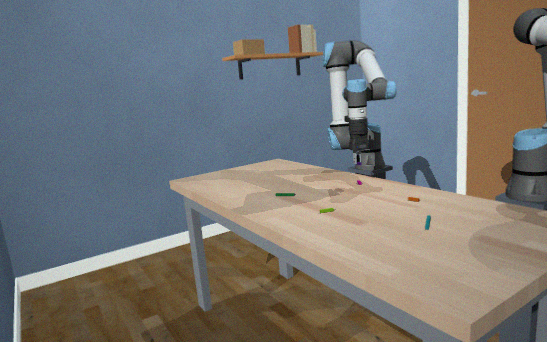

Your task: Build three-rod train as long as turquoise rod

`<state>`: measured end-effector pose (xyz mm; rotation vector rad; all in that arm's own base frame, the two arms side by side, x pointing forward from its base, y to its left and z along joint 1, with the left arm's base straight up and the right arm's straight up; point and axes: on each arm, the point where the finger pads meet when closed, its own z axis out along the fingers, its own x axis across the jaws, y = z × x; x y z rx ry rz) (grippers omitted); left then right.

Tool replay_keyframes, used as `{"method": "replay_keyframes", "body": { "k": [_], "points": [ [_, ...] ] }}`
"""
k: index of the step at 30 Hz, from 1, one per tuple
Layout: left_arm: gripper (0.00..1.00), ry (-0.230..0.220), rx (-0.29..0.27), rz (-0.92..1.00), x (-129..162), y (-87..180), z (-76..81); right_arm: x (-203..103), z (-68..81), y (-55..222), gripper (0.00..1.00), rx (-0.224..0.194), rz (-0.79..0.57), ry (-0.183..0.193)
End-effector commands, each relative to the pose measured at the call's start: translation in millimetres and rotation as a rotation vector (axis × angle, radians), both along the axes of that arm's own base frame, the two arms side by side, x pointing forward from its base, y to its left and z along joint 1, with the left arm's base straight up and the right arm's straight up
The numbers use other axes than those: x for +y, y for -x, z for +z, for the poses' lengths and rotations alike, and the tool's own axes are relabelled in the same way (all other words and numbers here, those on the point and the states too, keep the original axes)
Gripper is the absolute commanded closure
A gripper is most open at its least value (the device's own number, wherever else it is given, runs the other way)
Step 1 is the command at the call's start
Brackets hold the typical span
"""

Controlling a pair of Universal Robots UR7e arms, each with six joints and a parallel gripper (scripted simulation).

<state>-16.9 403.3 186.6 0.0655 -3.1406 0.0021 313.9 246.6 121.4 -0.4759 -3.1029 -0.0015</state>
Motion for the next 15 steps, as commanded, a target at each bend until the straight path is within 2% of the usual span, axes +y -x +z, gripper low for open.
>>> {"method": "replay_keyframes", "body": {
  "k": [1,15],
  "points": [
    [0.00,-0.001,0.000,0.000,0.3,-0.1,0.4,2.1,0.4,3.1,0.76,-0.003,-0.050,0.000],
    [0.00,-0.001,0.000,0.000,0.3,-0.1,0.4,6.8,0.2,11.7,0.76,-0.003,-0.172,0.000]
  ]
}}
